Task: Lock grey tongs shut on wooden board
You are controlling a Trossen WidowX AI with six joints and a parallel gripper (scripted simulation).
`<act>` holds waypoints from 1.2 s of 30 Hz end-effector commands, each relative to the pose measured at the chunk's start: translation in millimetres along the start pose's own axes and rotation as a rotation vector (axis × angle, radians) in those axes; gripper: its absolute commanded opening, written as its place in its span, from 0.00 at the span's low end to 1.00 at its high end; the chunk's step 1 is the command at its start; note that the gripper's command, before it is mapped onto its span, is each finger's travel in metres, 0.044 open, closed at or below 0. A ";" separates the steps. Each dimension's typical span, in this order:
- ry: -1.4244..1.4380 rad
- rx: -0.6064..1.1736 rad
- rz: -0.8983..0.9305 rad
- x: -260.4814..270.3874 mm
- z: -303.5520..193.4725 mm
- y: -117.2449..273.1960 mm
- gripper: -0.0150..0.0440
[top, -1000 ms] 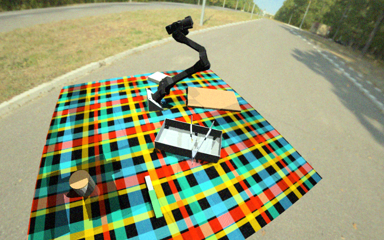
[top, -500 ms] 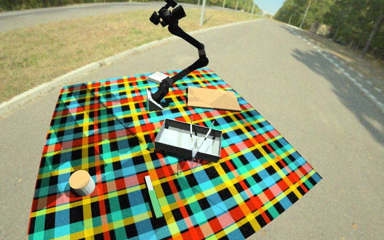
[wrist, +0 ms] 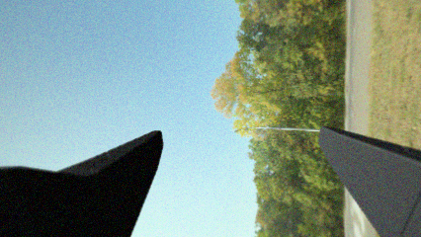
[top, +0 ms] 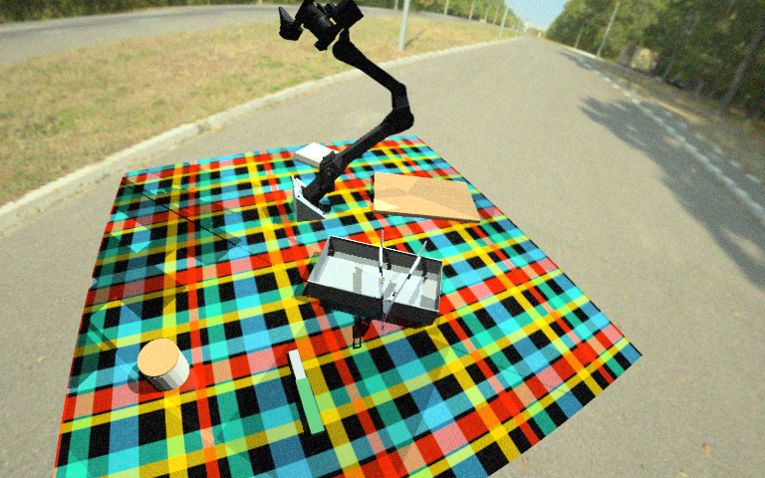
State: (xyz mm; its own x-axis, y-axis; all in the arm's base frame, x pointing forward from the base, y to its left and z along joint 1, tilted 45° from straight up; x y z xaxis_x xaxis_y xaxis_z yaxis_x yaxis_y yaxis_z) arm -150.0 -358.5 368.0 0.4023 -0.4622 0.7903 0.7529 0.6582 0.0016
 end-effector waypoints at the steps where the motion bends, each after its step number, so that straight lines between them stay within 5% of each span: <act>1: 0.106 0.191 0.062 21.7 -44.0 15.3 1.00; 20: 0.671 1.088 0.458 73.1 -221.8 190.5 1.00; 36: 1.182 1.863 0.904 41.0 -261.7 411.9 1.00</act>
State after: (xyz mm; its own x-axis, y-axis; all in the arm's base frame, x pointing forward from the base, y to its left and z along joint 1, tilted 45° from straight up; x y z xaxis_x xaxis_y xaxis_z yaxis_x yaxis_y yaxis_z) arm 288.4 -294.2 245.6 0.8170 0.4645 0.3418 -0.5008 0.2775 0.8198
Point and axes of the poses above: the point midway between the two fingers, 35 mm back from their tips, its own y axis back along the fingers, its own x axis across the jaws, z = x × y, the point moved 6 cm from there along y, back along the fingers, and after that the axes turned 14 degrees about y, right-handed, at the moved point
